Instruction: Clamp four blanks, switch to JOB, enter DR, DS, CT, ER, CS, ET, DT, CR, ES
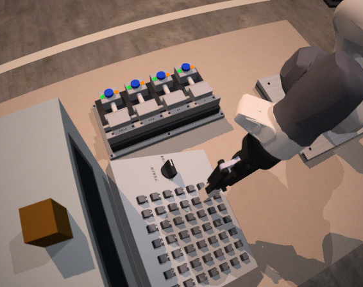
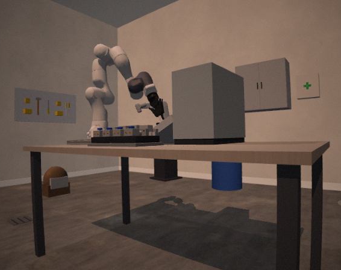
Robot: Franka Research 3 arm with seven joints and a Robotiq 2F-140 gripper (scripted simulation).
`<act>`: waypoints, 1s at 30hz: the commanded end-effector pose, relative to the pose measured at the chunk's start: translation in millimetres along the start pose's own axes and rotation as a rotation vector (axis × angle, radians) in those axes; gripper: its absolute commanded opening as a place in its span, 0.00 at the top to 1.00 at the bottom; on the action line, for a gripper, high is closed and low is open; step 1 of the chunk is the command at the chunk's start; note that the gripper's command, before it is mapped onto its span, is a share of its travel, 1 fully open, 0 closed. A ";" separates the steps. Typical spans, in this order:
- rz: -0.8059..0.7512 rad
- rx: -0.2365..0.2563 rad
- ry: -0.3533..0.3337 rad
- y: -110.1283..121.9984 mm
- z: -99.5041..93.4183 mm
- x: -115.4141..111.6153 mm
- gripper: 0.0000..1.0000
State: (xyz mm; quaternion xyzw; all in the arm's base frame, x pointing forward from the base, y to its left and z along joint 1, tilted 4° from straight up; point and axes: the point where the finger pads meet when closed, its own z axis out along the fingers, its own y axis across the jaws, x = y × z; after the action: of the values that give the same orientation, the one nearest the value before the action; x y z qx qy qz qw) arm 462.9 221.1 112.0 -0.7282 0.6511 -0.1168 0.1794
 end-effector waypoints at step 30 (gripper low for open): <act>-0.027 -0.011 0.001 -29.8 4.2 -67.3 1.00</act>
State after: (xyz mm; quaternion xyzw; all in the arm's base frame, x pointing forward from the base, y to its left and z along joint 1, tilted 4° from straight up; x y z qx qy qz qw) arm 483.0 290.9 127.2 -0.7433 0.6353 -0.1159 0.1748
